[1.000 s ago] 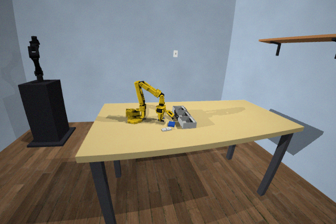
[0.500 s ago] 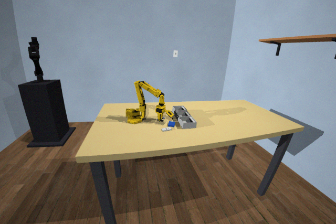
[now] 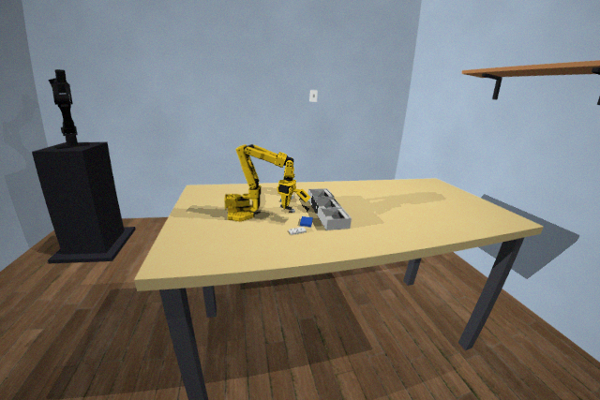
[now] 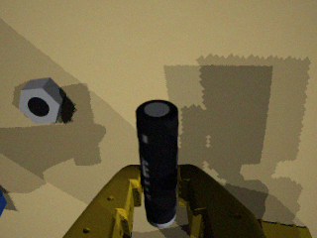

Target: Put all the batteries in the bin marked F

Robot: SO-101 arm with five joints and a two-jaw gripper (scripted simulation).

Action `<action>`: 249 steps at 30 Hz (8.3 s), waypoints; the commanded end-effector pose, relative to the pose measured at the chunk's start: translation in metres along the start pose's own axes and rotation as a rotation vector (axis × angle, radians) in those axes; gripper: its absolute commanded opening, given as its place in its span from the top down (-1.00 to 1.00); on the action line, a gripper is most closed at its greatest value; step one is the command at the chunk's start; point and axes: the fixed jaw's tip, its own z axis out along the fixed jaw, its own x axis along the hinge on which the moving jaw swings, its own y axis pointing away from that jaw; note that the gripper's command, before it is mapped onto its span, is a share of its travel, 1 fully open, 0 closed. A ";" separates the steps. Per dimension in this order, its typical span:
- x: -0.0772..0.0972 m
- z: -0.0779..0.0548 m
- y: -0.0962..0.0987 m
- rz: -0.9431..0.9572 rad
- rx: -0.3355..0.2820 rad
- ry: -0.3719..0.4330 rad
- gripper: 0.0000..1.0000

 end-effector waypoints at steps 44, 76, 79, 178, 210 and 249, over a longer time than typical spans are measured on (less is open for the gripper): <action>-0.020 -0.035 0.042 -0.207 -0.043 -0.107 1.00; -0.033 -0.053 0.083 -0.416 -0.068 -0.165 1.00; -0.033 -0.053 0.083 -0.417 -0.068 -0.165 1.00; -0.060 -0.068 0.174 -0.864 -0.157 -0.409 1.00; -0.061 -0.053 0.174 -0.867 -0.138 -0.365 1.00; -0.060 -0.038 0.173 -0.868 -0.128 -0.343 1.00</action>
